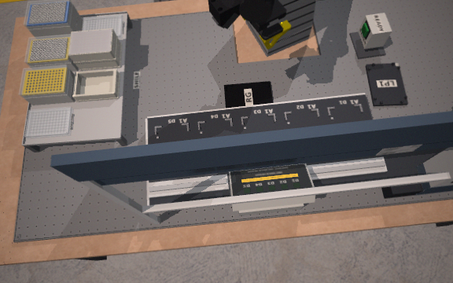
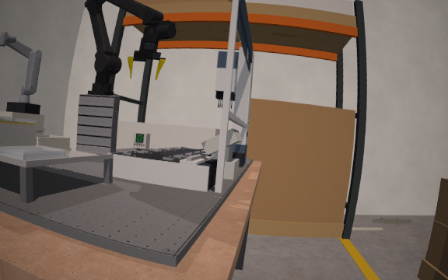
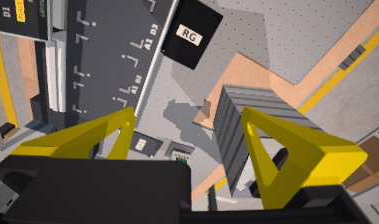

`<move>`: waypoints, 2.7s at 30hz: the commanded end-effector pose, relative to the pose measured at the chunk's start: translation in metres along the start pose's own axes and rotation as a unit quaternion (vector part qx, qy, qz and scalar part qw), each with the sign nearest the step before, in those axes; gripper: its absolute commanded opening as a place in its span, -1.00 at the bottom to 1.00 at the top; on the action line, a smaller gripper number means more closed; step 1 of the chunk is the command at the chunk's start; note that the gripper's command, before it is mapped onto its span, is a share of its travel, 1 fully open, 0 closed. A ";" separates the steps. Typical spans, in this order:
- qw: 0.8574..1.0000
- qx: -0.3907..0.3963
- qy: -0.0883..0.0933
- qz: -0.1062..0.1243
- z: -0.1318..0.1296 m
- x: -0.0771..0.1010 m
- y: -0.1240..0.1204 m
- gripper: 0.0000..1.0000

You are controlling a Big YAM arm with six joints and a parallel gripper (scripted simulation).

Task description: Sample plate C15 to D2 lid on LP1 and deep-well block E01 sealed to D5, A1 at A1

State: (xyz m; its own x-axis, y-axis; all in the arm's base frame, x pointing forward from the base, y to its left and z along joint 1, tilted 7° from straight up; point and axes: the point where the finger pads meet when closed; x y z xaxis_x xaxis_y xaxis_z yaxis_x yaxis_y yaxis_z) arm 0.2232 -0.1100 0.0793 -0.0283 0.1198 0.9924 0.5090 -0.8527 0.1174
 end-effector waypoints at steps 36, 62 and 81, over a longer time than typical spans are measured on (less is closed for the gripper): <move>0.970 -0.242 0.018 -0.024 -0.028 0.017 0.070 1.00; 0.970 -0.241 0.008 -0.026 -0.106 0.016 0.155 1.00; 0.971 -0.240 0.002 -0.021 -0.164 0.016 0.217 1.00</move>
State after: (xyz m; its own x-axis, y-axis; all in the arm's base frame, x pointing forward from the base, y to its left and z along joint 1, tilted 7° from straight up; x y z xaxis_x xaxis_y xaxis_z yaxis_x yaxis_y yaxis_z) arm 0.1904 -0.3472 0.1103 -0.0310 0.1272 0.9914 0.0402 -0.9909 0.1284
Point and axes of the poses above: the point where the finger pads meet when closed, its own x axis back along the fingers, its own z axis across the jaws, y = z × x, and after that the axes turned 13 degrees about x, right-handed
